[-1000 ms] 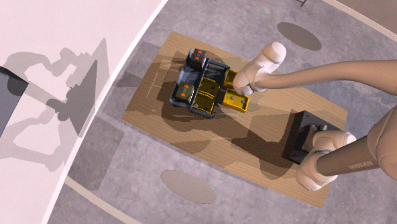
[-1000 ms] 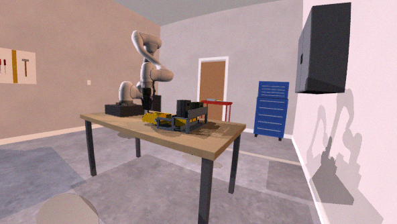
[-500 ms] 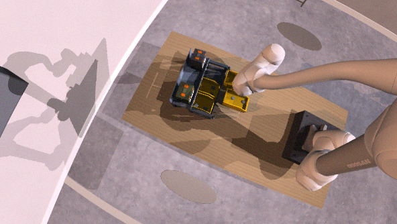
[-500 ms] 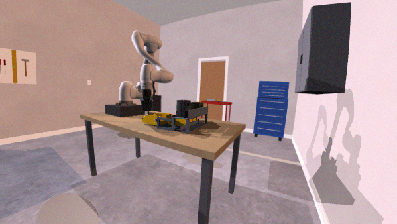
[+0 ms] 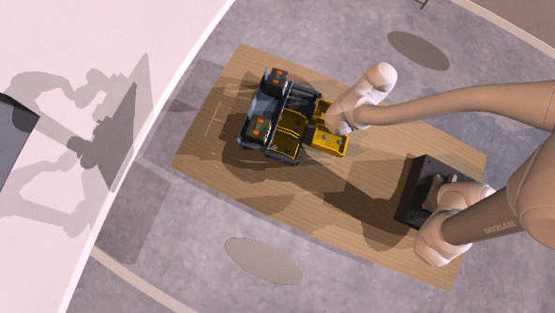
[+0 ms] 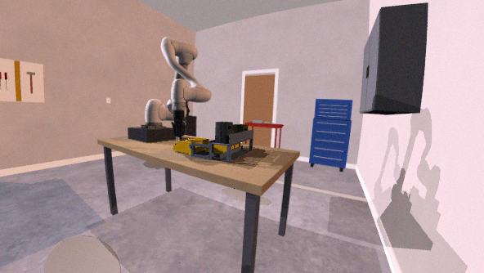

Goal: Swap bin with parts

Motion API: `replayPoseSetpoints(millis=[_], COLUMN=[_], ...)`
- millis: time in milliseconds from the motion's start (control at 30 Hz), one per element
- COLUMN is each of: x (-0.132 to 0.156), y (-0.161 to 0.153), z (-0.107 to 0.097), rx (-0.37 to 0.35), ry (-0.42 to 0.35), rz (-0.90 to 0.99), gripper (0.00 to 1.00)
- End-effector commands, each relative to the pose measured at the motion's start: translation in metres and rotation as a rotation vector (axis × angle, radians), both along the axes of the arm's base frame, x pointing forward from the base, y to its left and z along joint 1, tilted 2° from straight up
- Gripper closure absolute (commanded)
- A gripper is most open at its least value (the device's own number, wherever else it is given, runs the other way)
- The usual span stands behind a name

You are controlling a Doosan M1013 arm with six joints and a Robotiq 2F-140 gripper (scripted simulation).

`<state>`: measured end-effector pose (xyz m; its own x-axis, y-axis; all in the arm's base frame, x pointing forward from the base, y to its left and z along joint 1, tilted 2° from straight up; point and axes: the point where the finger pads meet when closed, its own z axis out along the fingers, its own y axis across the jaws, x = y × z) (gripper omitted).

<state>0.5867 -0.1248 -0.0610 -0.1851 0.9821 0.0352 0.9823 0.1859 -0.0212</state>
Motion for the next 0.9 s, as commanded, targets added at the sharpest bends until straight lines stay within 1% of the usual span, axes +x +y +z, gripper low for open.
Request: replayPoseSetpoints(millis=[0, 533, 567, 867], x=[-0.0016, -0.0016, -0.0016, -0.0016], y=[-0.002, -0.002, -0.002, -0.002], z=[-0.0042, -0.0042, -0.0042, -0.0042], rx=[-0.002, -0.002, -0.002, -0.002], ry=[0.003, 0.003, 0.003, 0.003], rz=[0.004, 0.004, 0.004, 0.004], gripper=[0.9, 0.9, 0.38, 0.38])
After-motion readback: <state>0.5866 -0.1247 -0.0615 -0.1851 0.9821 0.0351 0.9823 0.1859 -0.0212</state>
